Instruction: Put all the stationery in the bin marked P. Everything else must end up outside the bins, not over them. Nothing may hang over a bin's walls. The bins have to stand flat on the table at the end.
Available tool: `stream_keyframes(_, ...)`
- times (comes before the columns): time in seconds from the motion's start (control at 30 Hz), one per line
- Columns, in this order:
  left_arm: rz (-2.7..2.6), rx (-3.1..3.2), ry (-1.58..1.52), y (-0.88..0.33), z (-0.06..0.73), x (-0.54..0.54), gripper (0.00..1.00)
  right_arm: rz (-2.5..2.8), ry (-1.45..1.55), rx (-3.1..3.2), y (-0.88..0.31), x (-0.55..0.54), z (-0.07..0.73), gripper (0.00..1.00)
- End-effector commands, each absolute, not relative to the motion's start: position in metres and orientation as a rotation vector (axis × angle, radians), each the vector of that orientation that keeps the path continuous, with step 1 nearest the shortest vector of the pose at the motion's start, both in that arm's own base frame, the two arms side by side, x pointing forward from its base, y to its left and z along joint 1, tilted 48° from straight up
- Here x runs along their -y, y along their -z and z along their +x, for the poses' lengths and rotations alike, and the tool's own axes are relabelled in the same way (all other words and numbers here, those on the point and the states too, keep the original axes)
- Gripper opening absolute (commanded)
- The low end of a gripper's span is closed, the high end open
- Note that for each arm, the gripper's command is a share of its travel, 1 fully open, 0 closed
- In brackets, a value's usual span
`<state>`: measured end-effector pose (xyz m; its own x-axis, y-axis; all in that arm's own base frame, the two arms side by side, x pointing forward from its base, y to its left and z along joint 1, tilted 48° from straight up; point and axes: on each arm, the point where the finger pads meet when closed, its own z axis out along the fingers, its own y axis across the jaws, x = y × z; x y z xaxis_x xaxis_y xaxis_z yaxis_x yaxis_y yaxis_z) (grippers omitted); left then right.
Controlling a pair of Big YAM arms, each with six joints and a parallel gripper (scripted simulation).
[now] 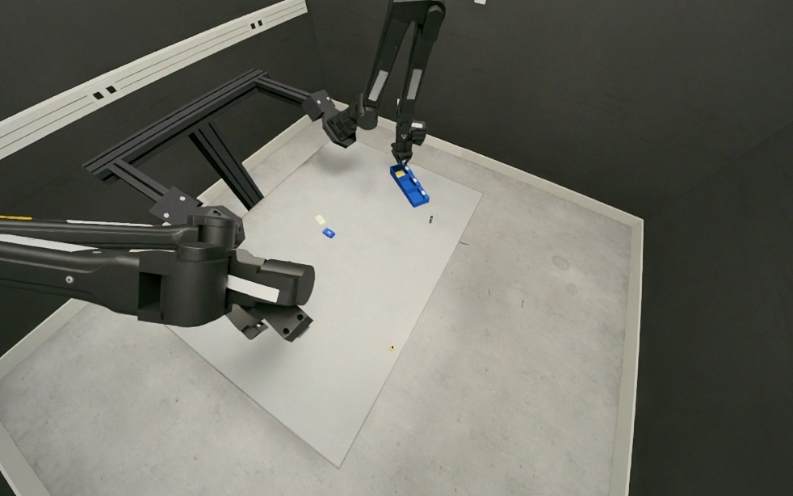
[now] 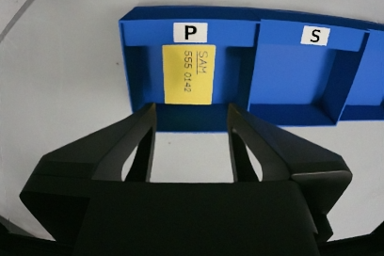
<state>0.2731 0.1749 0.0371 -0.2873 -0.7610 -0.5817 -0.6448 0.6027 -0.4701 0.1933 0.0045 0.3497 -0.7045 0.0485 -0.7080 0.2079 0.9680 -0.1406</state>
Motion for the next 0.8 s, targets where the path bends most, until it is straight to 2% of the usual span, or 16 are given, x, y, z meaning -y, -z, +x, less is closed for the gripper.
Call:
stream_keyframes(0.0,-1.113,-2.034,0.189,-0.0303,0.2724,-0.1719,0.45,0.197,0.241,-2.31,-0.3682,-0.0013,0.1911,1.0)
stream_keyframes(0.77,-1.117,-2.035,0.194,-0.0264,0.2722,-0.1682,0.45,0.197,0.241,-2.31,-0.3682,-0.0013,0.1911,1.0)
